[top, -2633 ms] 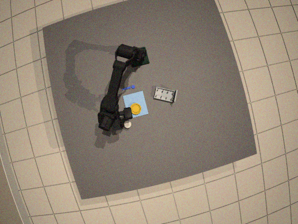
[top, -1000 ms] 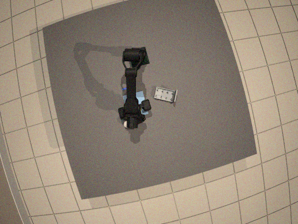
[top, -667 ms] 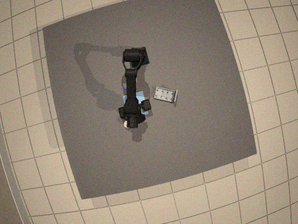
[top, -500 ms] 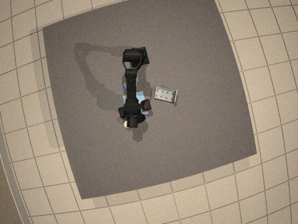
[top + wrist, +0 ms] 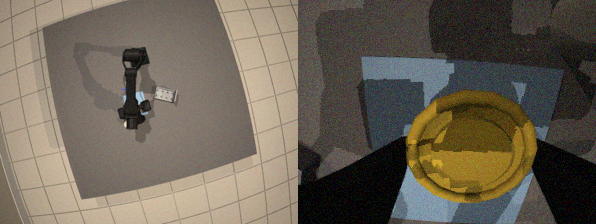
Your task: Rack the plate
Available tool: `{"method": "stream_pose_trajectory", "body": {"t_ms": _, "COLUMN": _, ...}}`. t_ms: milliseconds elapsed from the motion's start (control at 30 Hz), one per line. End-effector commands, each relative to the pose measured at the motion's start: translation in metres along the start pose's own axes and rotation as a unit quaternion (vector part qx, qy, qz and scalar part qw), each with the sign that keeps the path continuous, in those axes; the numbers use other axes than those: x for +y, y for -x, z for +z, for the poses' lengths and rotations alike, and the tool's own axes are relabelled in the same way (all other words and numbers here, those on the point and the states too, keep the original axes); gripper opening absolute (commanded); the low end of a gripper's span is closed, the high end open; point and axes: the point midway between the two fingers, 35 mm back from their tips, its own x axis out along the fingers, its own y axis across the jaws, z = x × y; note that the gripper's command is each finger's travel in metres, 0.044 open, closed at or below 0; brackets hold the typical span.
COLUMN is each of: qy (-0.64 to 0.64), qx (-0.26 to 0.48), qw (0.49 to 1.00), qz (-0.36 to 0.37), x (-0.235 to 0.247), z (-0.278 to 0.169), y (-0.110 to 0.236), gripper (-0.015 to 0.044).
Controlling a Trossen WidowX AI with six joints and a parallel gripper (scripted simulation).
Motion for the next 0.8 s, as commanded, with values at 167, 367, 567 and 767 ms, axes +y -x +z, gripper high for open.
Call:
{"method": "stream_pose_trajectory", "body": {"t_ms": 167, "qy": 0.000, "qx": -0.005, "qw": 1.000, "qz": -0.002, "x": -0.003, "z": 0.008, "y": 0.036, "gripper": 0.0000}}
{"method": "stream_pose_trajectory", "body": {"t_ms": 367, "qy": 0.000, "qx": -0.007, "qw": 1.000, "qz": -0.003, "x": -0.004, "z": 0.011, "y": 0.059, "gripper": 0.0000}}
{"method": "stream_pose_trajectory", "body": {"t_ms": 567, "qy": 0.000, "qx": -0.009, "qw": 1.000, "qz": -0.004, "x": -0.005, "z": 0.013, "y": 0.082, "gripper": 0.0000}}
{"method": "stream_pose_trajectory", "body": {"t_ms": 767, "qy": 0.000, "qx": -0.011, "qw": 1.000, "qz": -0.005, "x": -0.005, "z": 0.014, "y": 0.103, "gripper": 0.0000}}
